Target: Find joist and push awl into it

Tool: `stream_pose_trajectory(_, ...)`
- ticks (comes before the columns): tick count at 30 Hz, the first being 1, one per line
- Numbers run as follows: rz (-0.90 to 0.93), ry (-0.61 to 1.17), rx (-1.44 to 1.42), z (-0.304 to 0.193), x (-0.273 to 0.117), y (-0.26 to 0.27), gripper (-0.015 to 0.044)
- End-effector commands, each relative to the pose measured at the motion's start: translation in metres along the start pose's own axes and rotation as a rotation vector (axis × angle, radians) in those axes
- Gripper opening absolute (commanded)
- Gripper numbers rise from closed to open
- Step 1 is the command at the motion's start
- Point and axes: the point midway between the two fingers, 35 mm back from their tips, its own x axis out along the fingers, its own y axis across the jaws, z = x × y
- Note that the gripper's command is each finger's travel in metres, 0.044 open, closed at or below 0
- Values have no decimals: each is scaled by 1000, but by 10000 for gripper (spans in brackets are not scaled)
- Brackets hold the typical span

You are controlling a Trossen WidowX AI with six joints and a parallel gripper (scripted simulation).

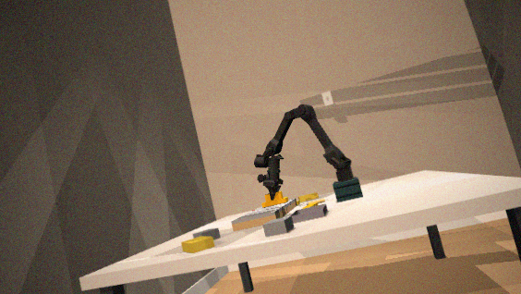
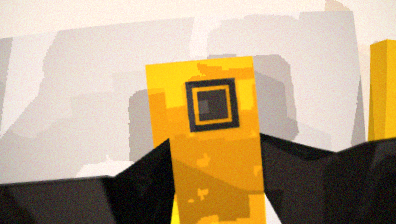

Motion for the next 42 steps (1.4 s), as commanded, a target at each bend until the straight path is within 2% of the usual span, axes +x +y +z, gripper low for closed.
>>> stream_pose_trajectory(1, -3, 0, 0, 1, 1, -17, 0)
stream_pose_trajectory(21, -8, 0, -1, 1, 0, -83, 0)
stream_pose_trajectory(33, -7, 0, 3, 1, -2, -78, 0)
stream_pose_trajectory(42, -8, 0, 1, 16, -44, -81, 0)
